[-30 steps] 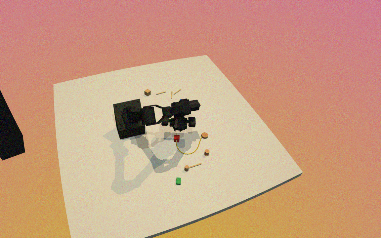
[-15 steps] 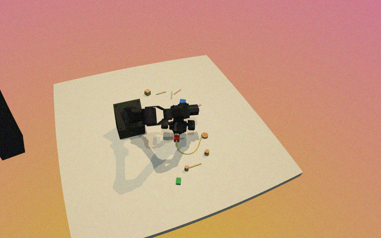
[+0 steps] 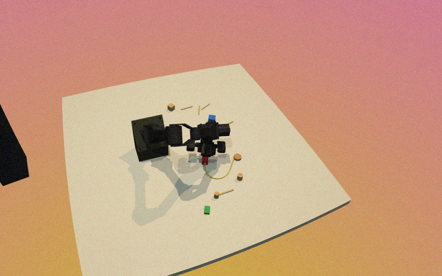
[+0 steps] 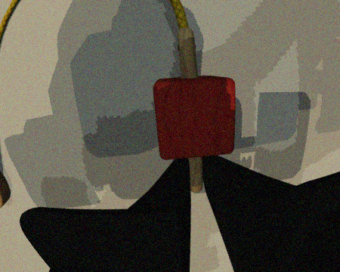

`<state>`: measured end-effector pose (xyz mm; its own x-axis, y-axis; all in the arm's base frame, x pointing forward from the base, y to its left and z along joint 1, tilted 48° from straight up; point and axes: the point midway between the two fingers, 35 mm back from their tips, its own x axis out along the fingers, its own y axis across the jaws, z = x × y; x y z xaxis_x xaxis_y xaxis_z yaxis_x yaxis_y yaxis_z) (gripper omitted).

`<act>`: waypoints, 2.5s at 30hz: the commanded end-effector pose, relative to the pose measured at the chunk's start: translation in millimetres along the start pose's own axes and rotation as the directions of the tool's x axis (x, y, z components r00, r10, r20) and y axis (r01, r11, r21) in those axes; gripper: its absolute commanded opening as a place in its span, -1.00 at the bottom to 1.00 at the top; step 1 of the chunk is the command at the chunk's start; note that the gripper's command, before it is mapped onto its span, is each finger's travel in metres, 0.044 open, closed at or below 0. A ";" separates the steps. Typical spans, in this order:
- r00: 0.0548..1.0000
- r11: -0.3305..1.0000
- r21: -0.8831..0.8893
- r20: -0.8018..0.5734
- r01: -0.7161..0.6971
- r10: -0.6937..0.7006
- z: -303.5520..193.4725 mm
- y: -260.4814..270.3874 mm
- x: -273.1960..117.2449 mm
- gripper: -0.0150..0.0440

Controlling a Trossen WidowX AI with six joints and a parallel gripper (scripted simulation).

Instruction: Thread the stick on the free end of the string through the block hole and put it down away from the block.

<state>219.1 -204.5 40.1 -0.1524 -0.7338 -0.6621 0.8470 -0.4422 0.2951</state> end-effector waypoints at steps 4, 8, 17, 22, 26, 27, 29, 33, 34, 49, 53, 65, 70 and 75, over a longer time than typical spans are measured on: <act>1.000 1.000 0.001 0.000 0.000 0.000 0.1 0.2 -0.2 -0.49; 1.000 1.000 0.003 0.009 0.000 0.000 -0.1 0.3 0.0 -0.49; 0.999 1.000 0.019 0.051 0.003 -0.004 -2.1 0.4 1.0 -0.49; 0.999 1.000 0.019 0.050 0.004 -0.004 -4.1 0.4 1.0 -0.49; 0.999 1.000 0.018 0.050 0.004 -0.005 -9.1 0.4 0.8 -0.49; 0.999 1.000 0.018 0.050 0.004 -0.005 -10.5 0.4 0.7 -0.49; 0.999 1.000 0.018 0.050 0.005 -0.005 -13.1 0.4 0.6 -0.49; 0.999 1.000 0.017 0.049 0.006 -0.007 -18.2 0.8 0.3 -0.49; 0.999 1.000 0.016 0.049 0.007 -0.008 -19.6 0.8 0.2 -0.49; 0.999 1.000 0.012 0.048 0.015 -0.015 -38.6 1.6 -0.2 -0.49; 0.999 1.000 0.012 0.048 0.016 -0.017 -43.5 1.6 -0.1 -0.49; 0.999 1.000 0.007 0.045 0.022 -0.022 -60.2 2.4 -0.1 -0.49; 0.999 1.000 0.001 0.045 0.023 -0.023 -66.6 2.7 0.0 -0.49; 0.999 1.000 -0.002 0.046 0.023 -0.023 -73.1 2.5 0.0 -0.49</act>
<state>255.2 -170.2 -7.4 -0.1974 -0.7475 -0.6342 0.8465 -0.4563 0.2744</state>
